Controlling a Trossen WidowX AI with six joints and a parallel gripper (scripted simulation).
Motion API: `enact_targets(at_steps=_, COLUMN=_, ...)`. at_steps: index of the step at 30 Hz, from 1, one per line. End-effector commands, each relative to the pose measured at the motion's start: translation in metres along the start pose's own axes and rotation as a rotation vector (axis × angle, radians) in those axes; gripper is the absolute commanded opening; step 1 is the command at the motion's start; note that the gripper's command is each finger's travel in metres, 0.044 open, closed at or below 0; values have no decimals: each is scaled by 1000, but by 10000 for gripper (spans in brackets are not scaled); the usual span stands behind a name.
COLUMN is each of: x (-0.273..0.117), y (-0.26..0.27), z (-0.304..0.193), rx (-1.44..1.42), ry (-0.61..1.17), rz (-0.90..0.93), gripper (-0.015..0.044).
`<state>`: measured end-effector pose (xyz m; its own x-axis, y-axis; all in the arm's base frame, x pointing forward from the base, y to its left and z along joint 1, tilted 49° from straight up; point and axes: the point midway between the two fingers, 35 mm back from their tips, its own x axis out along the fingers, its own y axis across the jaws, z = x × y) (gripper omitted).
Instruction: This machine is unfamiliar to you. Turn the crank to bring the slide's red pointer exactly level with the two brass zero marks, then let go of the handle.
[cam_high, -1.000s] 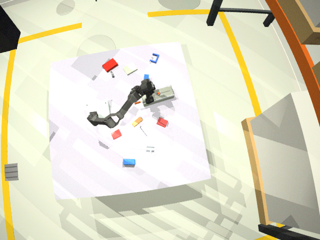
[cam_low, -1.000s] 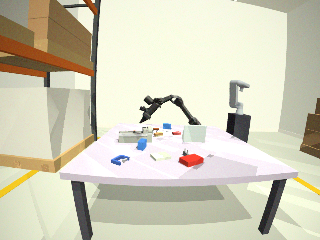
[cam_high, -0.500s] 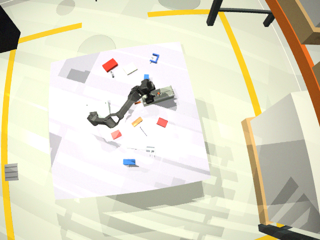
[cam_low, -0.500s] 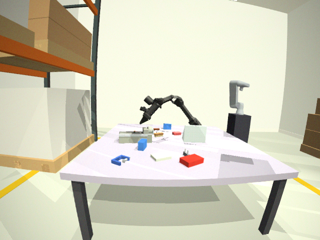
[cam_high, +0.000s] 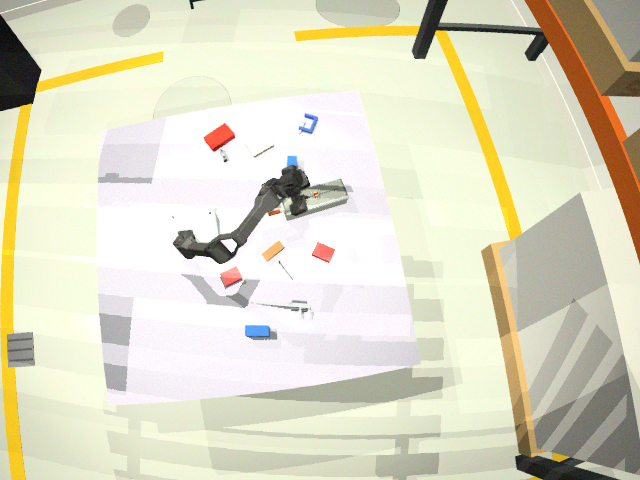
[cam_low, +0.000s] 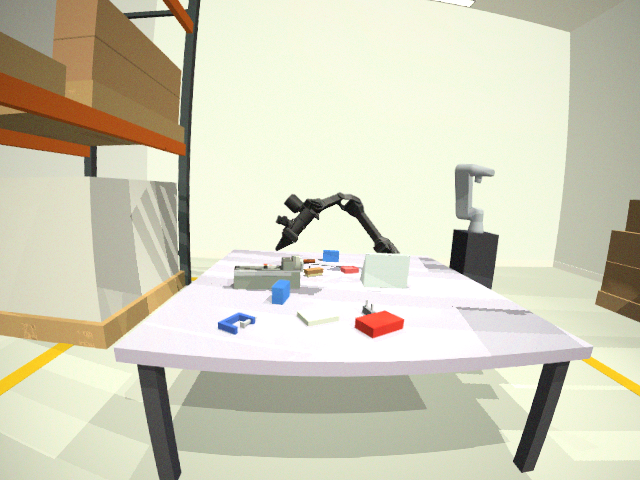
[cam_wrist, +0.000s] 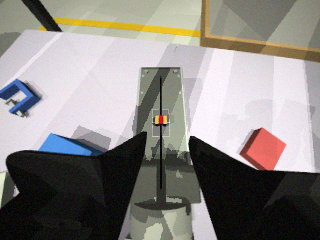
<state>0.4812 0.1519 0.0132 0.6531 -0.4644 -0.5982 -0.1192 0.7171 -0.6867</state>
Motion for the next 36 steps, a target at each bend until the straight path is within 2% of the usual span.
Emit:
enact_targets(at_steps=1, x=0, y=0, z=0, rx=0, ry=0, rz=0, gripper=125)
enact_targets(at_steps=6, x=0, y=0, z=0, rx=0, ry=0, rz=0, gripper=0)
enact_targets(at_steps=23, x=0, y=0, z=0, rx=0, ry=0, rz=1, gripper=0)
enact_targets(at_steps=36, x=0, y=0, z=0, rx=0, ry=0, rz=1, gripper=341)
